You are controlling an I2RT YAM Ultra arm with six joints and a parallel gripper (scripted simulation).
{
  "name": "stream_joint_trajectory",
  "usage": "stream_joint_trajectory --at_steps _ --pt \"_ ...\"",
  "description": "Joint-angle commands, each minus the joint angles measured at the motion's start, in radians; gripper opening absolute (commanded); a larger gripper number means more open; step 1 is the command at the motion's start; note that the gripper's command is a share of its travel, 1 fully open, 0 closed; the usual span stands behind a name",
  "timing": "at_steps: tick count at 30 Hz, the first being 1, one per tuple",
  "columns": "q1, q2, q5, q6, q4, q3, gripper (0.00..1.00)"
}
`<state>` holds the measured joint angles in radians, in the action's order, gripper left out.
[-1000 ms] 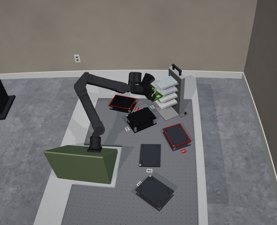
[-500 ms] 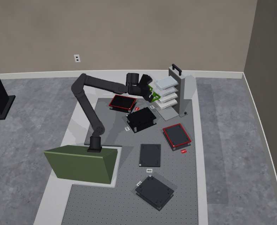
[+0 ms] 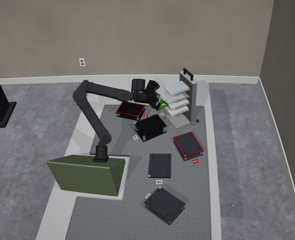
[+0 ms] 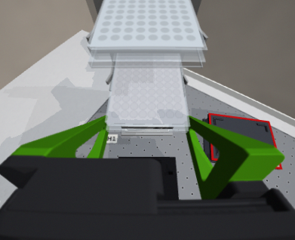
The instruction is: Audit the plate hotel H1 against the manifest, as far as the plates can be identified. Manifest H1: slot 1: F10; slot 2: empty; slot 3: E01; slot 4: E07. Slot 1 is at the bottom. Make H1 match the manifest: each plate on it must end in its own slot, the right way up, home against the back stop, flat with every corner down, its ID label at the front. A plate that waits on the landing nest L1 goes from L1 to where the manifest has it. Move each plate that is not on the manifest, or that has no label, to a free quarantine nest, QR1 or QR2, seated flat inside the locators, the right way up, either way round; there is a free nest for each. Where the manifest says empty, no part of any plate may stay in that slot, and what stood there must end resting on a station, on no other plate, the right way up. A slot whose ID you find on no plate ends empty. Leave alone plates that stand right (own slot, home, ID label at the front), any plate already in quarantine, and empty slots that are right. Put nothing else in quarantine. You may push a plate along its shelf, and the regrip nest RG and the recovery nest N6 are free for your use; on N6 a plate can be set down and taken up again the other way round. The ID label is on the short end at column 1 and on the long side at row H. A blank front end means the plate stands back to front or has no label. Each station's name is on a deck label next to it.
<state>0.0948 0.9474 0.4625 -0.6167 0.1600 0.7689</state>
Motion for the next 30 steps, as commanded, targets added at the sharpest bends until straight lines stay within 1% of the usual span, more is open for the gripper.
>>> stream_joint_trajectory --at_steps 1,10,12,27,30 --pt "-0.009 -0.027 0.0 0.0 -0.005 -0.006 0.86" --pt "-0.018 -0.078 0.009 0.0 -0.02 -0.042 0.86" --pt "-0.018 -0.078 0.009 0.0 -0.02 -0.042 0.86" --pt "-0.037 -0.167 0.028 0.0 -0.053 -0.099 0.86" --pt "-0.039 -0.173 0.03 0.0 -0.055 -0.102 0.86"
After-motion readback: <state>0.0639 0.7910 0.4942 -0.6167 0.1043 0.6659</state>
